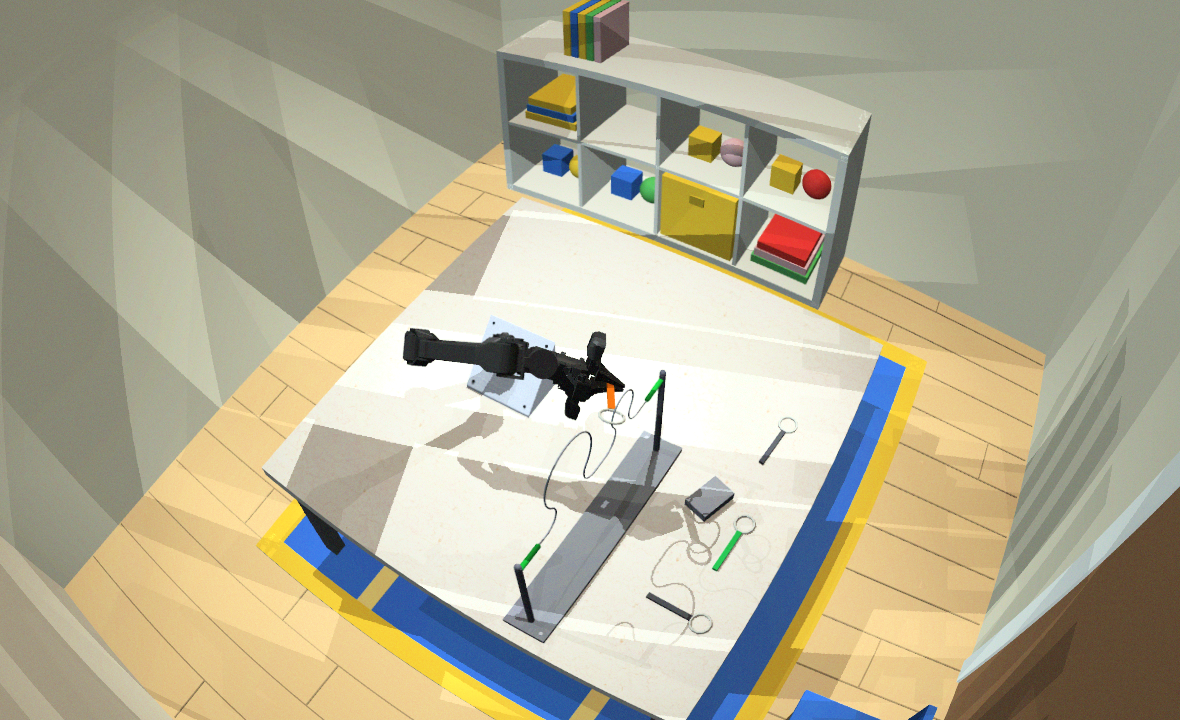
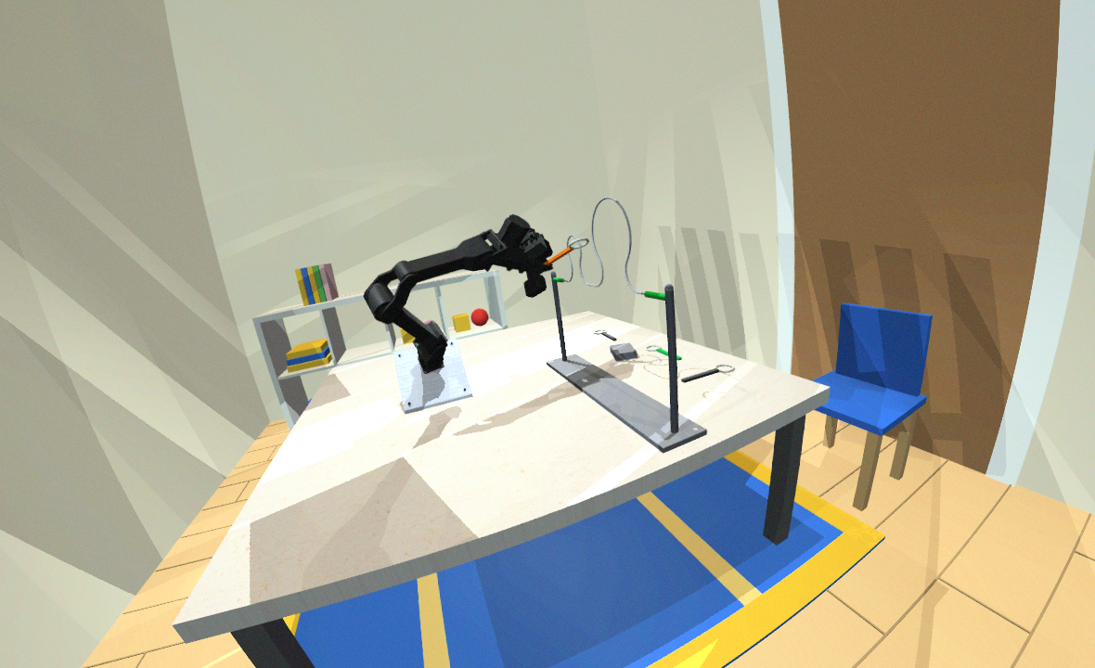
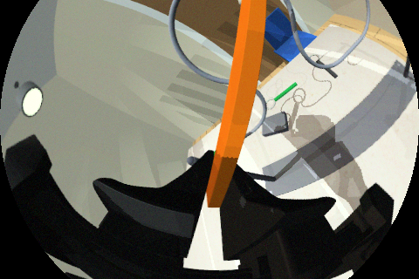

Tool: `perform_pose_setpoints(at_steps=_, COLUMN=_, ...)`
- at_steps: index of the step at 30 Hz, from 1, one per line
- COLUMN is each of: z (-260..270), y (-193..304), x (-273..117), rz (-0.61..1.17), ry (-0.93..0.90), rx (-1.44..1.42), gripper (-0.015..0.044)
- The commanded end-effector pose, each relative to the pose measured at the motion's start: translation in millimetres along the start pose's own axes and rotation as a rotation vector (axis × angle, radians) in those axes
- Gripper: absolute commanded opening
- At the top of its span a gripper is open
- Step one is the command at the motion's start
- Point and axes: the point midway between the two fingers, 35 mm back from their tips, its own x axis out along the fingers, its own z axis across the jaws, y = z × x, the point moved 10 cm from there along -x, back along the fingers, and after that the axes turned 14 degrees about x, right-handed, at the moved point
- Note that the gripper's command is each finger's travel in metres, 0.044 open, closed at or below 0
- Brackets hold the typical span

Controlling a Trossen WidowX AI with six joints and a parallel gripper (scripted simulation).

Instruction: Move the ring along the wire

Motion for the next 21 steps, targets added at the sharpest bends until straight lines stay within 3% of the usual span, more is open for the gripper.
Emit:
perform_pose_setpoints(at_steps=1, z=-1.6, y=1.0, x=2.2, rz=-0.017, ry=0.045, rx=-0.086, gripper=-0.015)
perform_pose_setpoints(at_steps=21, z=-13.6, y=0.8, x=5.1, rz=-0.126, ry=0.262, rx=-0.506, gripper=-0.015)
